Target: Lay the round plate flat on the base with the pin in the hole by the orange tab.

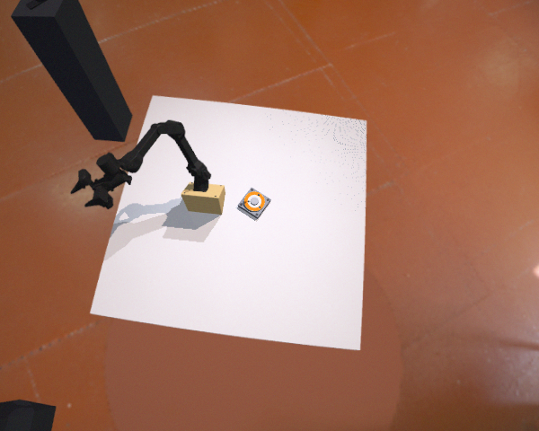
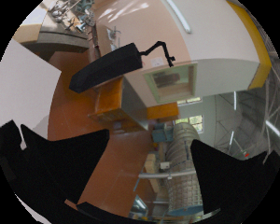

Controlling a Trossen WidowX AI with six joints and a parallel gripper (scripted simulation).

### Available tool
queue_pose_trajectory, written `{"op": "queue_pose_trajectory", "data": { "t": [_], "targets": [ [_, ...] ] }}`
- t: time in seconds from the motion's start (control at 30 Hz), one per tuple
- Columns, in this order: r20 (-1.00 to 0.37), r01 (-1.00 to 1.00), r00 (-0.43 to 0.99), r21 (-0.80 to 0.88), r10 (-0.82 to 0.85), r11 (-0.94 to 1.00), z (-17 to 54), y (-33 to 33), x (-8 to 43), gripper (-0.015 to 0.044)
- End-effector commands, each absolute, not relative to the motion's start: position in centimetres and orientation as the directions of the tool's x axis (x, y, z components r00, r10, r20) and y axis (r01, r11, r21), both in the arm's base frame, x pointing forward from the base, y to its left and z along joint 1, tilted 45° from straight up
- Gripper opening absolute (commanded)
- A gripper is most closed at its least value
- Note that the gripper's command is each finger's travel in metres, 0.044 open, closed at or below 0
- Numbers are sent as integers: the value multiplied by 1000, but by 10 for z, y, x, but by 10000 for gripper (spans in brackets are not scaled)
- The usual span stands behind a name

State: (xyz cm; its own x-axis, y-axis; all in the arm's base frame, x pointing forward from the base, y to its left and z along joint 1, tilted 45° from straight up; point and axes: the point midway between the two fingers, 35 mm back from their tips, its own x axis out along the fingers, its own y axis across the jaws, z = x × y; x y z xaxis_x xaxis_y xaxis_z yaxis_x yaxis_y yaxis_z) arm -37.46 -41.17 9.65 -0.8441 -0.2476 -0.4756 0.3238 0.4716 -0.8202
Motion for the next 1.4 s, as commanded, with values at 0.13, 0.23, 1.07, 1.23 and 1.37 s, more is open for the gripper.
{"op": "queue_pose_trajectory", "data": {
  "t": [0.13,0.23,1.07,1.23,1.37],
  "targets": [
    [-574,333,-725,-776,-381,536,74,-450,-295,269],
    [-627,334,-646,-745,-435,577,62,-464,-248,190],
    [-971,217,129,-172,-203,961,-37,-351,131,0],
    [-975,125,221,41,12,991,-46,-275,190,0],
    [-960,75,239,164,142,984,-47,-227,213,0]
  ]
}}
